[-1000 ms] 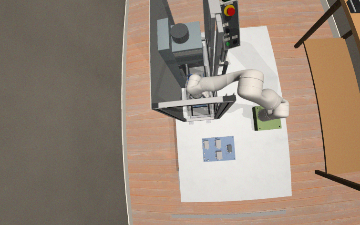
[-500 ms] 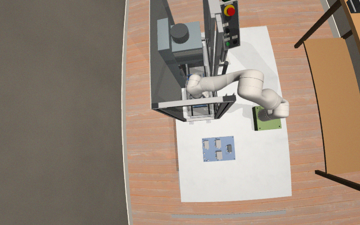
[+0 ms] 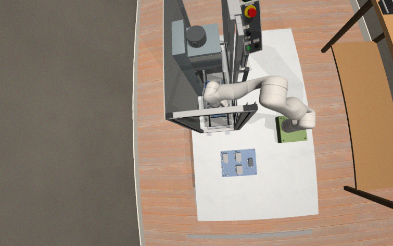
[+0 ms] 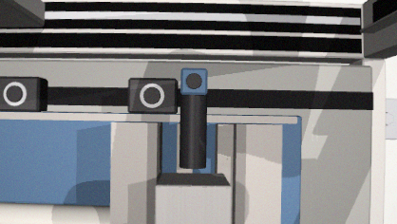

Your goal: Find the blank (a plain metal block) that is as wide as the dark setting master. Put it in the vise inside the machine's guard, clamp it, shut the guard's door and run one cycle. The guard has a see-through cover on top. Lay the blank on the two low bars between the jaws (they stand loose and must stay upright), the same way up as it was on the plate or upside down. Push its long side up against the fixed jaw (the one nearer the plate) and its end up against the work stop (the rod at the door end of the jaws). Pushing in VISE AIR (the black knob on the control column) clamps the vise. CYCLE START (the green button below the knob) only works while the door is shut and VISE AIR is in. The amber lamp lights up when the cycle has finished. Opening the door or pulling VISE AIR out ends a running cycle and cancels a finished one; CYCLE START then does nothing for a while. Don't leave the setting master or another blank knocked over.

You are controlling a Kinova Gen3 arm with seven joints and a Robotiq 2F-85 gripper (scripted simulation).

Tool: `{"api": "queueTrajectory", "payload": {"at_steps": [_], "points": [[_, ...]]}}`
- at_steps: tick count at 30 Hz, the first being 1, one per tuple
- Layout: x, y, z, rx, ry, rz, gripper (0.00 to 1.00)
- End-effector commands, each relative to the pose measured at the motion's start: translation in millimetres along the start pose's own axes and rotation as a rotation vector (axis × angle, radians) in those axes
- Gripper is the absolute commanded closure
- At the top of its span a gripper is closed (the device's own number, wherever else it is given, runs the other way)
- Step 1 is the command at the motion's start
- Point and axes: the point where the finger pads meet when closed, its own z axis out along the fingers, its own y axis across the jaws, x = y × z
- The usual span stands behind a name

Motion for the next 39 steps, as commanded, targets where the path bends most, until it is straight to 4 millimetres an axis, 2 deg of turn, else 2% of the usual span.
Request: {"api": "queueTrajectory", "payload": {"at_steps": [1,39], "points": [[-1.8,3.6,-0.9,-0.005,-0.007,0.004,0.90],[-1.8,3.6,-0.9,-0.005,-0.007,0.004,0.90]]}}
